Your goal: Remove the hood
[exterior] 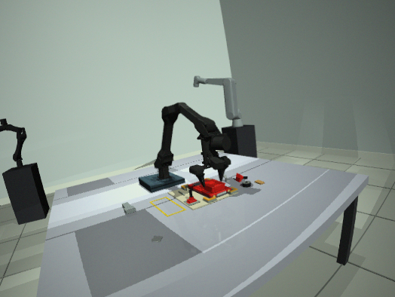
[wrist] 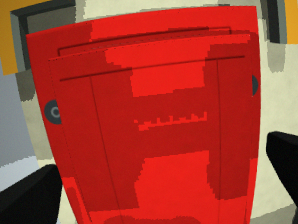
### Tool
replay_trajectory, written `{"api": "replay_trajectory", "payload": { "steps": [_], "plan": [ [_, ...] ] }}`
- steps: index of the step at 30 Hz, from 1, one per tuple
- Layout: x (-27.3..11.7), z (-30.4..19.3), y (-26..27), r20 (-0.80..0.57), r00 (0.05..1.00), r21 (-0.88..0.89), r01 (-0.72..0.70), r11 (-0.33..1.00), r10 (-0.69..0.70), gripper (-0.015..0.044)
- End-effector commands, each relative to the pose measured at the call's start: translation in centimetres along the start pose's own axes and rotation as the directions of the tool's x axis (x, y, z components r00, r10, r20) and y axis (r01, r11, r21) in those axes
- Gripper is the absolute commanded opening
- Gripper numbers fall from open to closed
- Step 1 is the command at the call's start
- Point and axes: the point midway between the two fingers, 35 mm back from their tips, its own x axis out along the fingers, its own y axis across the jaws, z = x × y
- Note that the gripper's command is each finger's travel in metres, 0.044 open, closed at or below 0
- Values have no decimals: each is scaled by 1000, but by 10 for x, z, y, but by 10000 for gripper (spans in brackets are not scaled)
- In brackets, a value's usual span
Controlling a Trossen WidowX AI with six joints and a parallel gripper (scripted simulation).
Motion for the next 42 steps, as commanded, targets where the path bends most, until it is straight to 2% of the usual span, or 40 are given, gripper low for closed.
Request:
{"api": "replay_trajectory", "payload": {
  "steps": [1,18,22,31,41,42],
  "plan": [
    [4,-2,0,-6,1000,4,-3,1000,3,440],
    [12,-2,0,-7,1000,4,-3,1000,4,440],
    [9,0,0,0,1000,0,0,1000,0,335],
    [9,0,0,0,1000,0,0,1000,0,275],
    [4,0,0,0,1000,0,0,1000,0,12],
    [3,0,0,0,1000,0,0,1000,0,0]
  ]
}}
